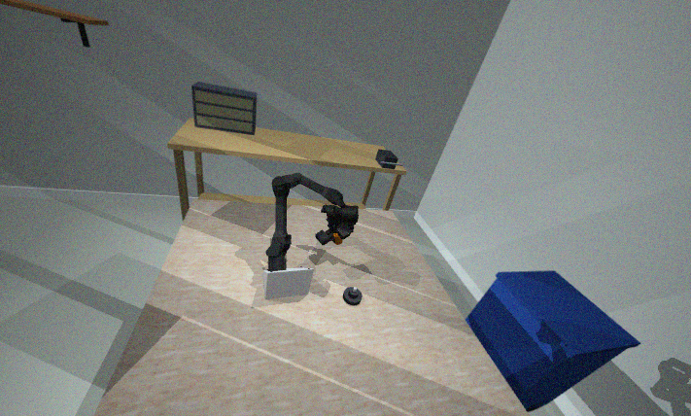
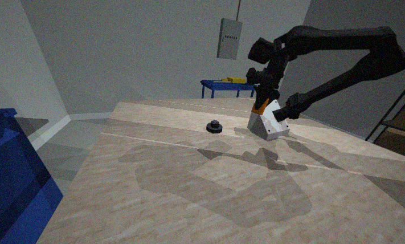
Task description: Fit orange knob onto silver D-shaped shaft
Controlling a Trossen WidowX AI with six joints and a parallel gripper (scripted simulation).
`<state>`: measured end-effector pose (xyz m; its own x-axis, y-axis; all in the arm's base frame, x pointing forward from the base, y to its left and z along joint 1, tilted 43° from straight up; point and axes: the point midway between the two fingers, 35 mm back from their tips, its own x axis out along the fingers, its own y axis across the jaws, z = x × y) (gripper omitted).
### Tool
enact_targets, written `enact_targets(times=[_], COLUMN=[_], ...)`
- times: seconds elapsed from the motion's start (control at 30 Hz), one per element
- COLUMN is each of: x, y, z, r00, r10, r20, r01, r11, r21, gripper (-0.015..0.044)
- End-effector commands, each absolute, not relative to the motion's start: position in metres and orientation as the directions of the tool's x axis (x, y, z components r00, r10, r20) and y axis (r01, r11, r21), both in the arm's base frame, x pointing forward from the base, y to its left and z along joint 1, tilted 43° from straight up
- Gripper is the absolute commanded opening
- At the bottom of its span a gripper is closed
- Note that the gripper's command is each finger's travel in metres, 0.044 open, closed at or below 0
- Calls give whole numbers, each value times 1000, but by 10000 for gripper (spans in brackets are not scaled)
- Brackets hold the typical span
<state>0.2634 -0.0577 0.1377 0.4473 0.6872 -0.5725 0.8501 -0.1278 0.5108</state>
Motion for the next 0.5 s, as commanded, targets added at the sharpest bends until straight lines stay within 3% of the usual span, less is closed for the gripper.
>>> enact_targets(times=[0.0,0.33,0.47], x=[268,276,278], y=[-51,-35,-32], z=[132,119,115], r00=[339,100,88], r10=[698,684,681], r20=[-631,-723,-727], r01=[896,951,952], r11=[-36,147,156], r21=[442,271,262], gripper=[0,0,0])
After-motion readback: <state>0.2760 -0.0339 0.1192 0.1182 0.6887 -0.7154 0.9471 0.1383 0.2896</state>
